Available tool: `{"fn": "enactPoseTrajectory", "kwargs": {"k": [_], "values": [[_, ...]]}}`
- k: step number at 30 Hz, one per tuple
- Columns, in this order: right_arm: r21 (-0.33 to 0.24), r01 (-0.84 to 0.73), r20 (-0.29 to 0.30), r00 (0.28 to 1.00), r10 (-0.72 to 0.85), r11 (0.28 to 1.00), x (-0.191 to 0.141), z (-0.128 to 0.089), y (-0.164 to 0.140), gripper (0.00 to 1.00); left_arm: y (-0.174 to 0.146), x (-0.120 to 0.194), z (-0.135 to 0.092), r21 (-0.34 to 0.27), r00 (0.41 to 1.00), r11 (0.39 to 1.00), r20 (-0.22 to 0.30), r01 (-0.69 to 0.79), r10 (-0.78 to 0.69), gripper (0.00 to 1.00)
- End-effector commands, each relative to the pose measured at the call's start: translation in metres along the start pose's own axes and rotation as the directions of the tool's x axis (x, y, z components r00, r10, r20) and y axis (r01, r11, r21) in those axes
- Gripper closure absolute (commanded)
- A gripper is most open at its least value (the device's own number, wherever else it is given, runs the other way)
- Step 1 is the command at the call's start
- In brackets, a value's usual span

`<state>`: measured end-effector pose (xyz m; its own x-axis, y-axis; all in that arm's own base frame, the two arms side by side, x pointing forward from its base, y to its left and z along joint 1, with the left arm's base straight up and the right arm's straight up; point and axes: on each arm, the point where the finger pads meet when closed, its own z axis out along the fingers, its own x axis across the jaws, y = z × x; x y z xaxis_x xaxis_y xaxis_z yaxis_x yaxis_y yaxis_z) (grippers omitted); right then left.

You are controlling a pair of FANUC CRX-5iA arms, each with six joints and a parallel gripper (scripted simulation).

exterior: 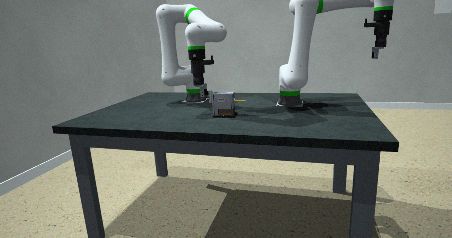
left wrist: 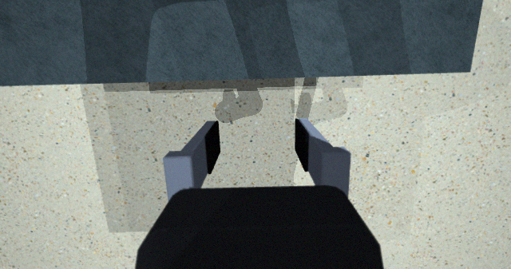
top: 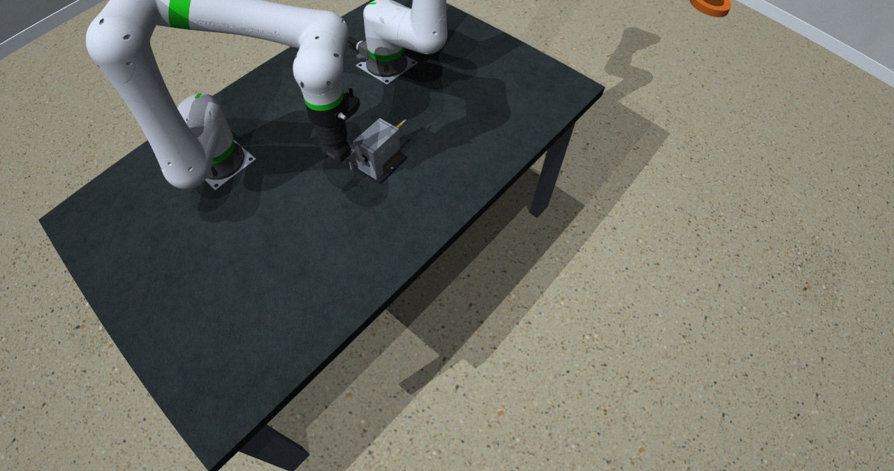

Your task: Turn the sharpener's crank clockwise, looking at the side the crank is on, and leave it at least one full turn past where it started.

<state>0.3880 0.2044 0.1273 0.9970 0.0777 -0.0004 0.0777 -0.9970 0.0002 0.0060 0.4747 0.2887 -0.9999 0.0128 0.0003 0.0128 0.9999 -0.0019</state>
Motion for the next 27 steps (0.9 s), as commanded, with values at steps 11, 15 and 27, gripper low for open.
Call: {"fn": "enactPoseTrajectory", "kwargs": {"k": [11, 15, 27], "values": [[0.0, 0.0, -0.002, 1.0, 0.0, 1.0, 0.001, -0.006, 0.0, 0.03, 0.0, 0.0, -0.001, -0.002, 1.0, 1.0, 0.0, 0.0, 0.0, 0.0], [0.0, 0.0, -0.002, 1.0, 0.0, 1.0, 0.001, -0.013, 0.0, 0.03, 0.0, 0.0, -0.001, -0.002, 1.0, 1.0, 0.0, 0.0, 0.0, 0.0], [0.0, 0.0, -0.002, 1.0, 0.0, 1.0, 0.001, -0.04, 0.0, 0.03, 0.0, 0.0, -0.001, -0.002, 1.0, 1.0, 0.0, 0.0, 0.0, 0.0]]}}
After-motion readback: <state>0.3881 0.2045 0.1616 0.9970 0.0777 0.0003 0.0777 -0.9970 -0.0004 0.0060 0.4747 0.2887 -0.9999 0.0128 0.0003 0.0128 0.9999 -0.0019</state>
